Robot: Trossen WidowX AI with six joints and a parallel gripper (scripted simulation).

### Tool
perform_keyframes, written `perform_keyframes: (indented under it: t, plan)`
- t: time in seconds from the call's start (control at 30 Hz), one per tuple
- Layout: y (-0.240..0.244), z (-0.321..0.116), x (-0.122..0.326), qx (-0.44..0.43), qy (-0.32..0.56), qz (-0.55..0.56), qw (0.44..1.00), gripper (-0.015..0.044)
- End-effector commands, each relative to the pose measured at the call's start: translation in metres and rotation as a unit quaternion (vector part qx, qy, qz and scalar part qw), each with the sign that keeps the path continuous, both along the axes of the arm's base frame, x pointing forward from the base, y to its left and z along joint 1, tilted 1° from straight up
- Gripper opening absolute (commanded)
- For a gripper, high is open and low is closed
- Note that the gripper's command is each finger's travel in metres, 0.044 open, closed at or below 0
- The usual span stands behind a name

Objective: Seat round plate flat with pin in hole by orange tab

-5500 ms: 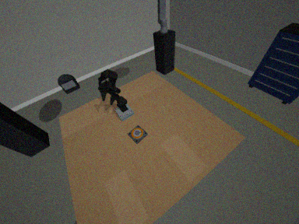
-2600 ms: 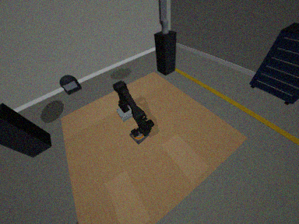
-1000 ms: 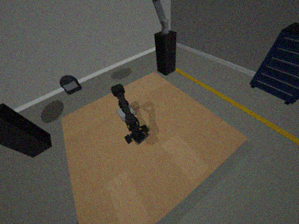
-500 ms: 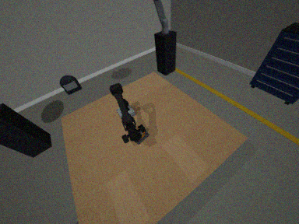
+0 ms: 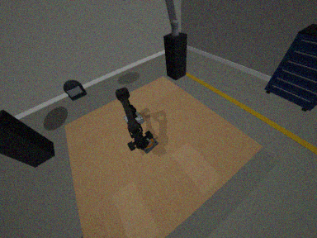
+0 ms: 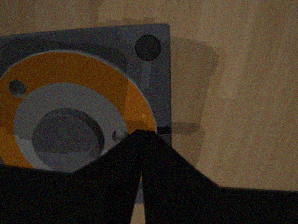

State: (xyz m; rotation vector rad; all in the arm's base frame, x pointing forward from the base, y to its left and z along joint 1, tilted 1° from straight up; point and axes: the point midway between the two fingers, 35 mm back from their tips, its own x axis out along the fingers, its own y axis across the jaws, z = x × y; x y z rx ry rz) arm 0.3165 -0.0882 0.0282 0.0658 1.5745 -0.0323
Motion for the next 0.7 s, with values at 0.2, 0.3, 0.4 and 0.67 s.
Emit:
perform_keyframes:
  t: [0.2,0.3,0.4,0.67]
  plan:
    - [0.0003,0.0260,-0.0010,-0.003,-0.009,0.000,1.000,0.0000]
    - [0.0003,0.0260,-0.0010,-0.003,-0.009,0.000,1.000,0.0000]
    - [0.0003,0.0260,-0.0010,-0.003,-0.009,0.000,1.000,0.0000]
    - [0.0003,0.0260,-0.0010,-0.003,-0.009,0.000,1.000,0.0000]
